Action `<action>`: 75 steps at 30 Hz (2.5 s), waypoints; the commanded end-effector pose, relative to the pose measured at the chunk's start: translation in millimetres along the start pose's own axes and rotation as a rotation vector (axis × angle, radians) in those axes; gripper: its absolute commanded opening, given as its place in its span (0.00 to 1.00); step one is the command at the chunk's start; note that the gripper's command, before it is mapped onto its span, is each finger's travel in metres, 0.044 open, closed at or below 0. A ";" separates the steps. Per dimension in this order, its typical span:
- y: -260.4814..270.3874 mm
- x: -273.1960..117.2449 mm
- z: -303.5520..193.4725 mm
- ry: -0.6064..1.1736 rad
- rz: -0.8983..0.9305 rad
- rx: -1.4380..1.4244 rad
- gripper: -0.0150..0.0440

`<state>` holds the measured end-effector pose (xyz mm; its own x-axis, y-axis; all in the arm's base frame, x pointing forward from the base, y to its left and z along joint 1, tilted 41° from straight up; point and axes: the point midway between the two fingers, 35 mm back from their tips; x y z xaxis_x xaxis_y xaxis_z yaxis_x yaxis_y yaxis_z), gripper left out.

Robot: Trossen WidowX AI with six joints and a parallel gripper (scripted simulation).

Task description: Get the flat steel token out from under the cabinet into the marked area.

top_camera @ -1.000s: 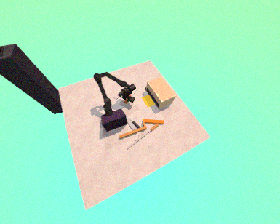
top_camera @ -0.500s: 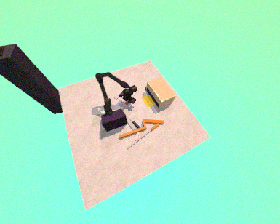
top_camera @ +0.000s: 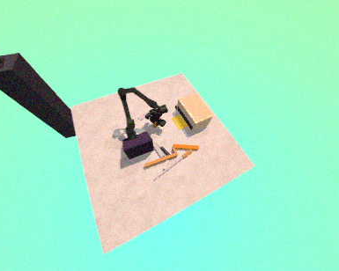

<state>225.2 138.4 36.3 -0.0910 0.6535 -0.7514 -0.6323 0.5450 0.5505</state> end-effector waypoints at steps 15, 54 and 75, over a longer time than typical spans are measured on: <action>-22.1 -1.1 -4.7 -0.004 -0.004 0.003 0.25; -63.1 -1.3 -24.6 -0.003 -0.006 0.002 0.25; -84.3 -1.5 -37.4 -0.003 -0.007 0.002 0.25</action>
<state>247.4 76.1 -20.0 -0.0901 0.6501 -0.7545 -0.6331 0.5474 0.5473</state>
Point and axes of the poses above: the point midway between the two fingers, 35 mm back from their tips, its own x axis out along the fingers, its own y axis across the jaws, z = x × y, and after that the axes turned 5 degrees about x, right-handed
